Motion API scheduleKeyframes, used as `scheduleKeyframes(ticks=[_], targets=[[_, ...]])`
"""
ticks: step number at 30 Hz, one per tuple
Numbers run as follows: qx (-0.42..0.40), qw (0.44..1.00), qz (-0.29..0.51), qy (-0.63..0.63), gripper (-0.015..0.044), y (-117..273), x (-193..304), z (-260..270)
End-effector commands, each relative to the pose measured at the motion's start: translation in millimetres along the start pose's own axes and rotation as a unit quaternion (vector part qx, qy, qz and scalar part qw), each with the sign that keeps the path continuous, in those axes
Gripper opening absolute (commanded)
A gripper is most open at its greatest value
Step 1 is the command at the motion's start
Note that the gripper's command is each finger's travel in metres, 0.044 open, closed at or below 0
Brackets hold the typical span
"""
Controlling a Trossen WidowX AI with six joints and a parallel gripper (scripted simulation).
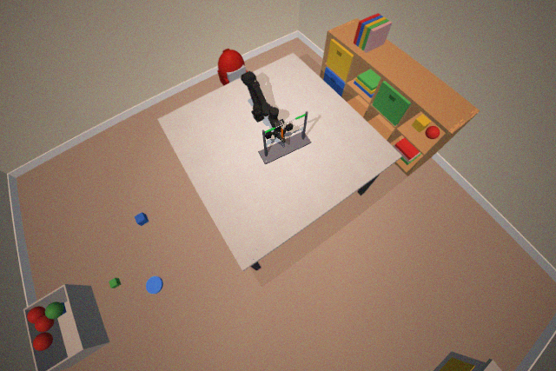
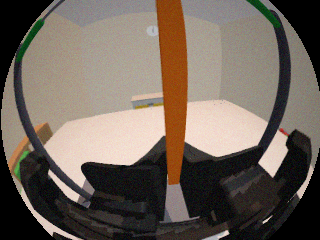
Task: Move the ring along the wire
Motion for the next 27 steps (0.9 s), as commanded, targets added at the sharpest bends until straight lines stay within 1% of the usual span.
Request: scheduleKeyframes(ticks=[1,14,27], targets=[[0.000,1.000,-0.005,-0.007,-0.0150,-1,-4,4],[-0.027,0.999,-0.009,-0.019,-0.0150,-1,-7,19],[-0.051,0.999,-0.014,-0.001,-0.0150,0,-9,25]])
Point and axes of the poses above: the point midway between the two fingers, 35 mm back from their tips, its own y axis back along the fingers, its own z axis across the jaws, x = y × z, the point moved 6 cm from there along y, back along the fingers, and after that the axes turned 9 degrees about y, right-handed, at the moved point
